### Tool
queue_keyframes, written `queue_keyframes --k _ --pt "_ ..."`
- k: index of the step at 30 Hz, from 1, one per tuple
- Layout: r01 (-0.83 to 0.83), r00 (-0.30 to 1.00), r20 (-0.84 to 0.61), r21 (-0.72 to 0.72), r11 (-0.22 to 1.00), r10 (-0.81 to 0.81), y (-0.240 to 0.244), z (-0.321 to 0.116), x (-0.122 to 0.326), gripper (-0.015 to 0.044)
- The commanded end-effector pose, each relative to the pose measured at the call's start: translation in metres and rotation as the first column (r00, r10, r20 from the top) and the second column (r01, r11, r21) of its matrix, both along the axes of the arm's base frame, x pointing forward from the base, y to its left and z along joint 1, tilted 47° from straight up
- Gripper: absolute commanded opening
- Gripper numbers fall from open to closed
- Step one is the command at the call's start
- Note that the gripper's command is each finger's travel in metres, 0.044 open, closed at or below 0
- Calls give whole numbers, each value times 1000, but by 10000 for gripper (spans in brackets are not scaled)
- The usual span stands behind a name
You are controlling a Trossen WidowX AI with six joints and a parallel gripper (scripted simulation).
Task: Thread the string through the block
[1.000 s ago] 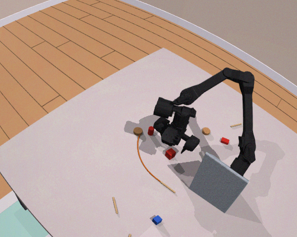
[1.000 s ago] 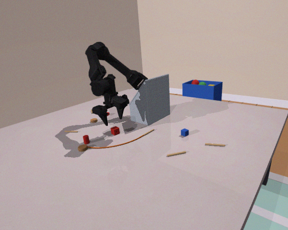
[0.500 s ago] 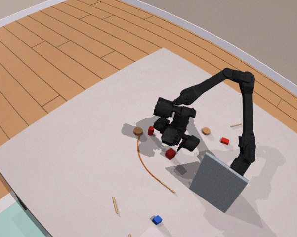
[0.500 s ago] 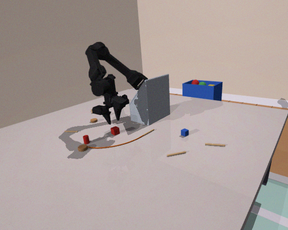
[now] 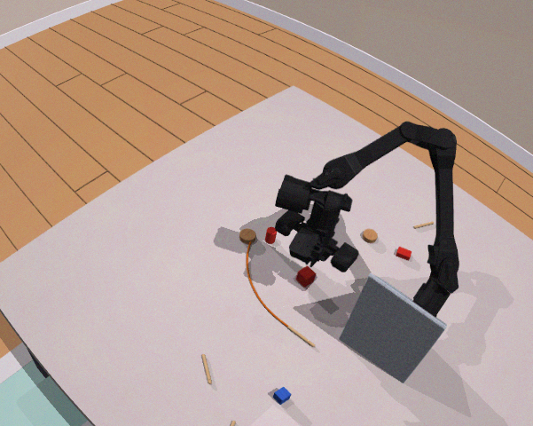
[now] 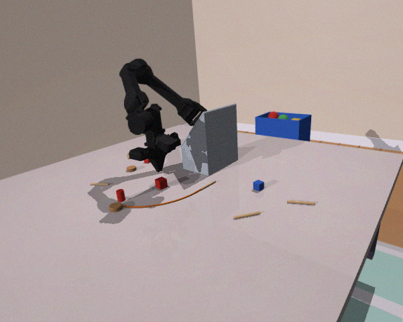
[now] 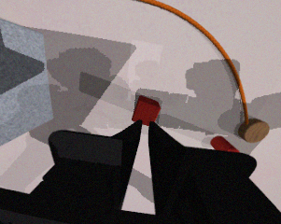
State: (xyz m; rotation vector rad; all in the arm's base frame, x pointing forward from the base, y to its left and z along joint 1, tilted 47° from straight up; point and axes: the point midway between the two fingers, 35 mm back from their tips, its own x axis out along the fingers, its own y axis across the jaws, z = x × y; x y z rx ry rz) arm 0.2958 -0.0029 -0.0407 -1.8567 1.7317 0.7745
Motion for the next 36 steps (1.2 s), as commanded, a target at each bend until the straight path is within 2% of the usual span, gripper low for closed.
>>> queue_keyframes --k 1,16,25,26,27,36 --pt "0 1000 0 0 1000 0 0 0 0 0" --pt "0 1000 0 0 1000 0 0 0 0 0" --pt "0 1000 0 0 1000 0 0 0 0 236" --pt "0 1000 0 0 1000 0 0 0 0 244" --pt "0 1000 0 0 1000 0 0 0 0 244" --pt "0 1000 0 0 1000 0 0 0 0 7"
